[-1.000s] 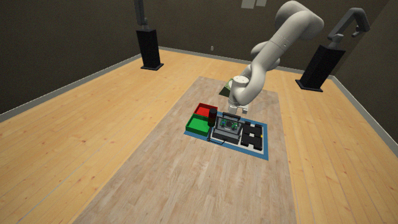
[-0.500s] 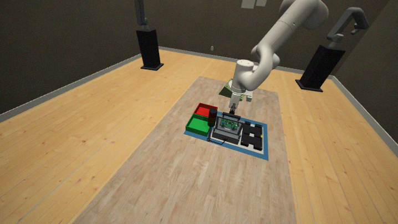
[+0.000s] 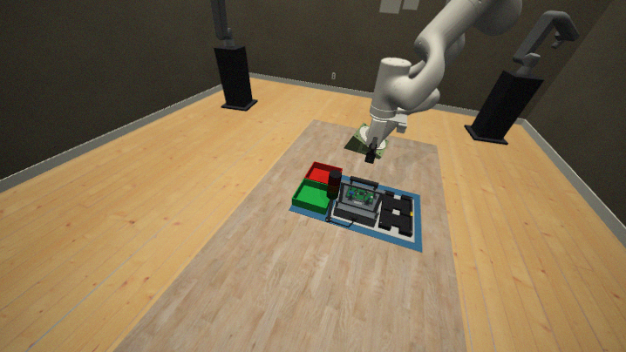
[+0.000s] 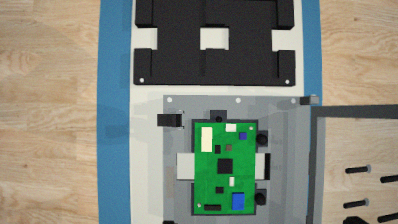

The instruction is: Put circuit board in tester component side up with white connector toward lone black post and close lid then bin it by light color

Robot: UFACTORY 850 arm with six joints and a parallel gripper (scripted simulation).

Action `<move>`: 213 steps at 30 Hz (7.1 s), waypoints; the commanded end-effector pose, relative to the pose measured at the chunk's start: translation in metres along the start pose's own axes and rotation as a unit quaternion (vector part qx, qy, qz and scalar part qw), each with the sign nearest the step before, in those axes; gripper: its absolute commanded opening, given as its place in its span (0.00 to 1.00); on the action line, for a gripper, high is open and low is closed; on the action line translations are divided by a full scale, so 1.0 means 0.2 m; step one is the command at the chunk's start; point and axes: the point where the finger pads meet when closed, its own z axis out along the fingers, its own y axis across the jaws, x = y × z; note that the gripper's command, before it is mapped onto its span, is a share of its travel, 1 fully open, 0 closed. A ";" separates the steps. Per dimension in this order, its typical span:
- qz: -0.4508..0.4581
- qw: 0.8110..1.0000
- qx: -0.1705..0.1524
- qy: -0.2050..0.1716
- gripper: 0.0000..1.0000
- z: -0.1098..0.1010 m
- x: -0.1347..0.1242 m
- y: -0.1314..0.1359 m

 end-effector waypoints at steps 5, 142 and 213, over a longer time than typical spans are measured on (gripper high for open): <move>0.000 1.000 0.000 0.001 1.00 -0.21 0.00 0.00; 0.000 1.000 0.000 0.001 0.00 0.06 0.00 0.73; 0.000 1.000 0.000 0.001 0.00 0.03 0.00 0.62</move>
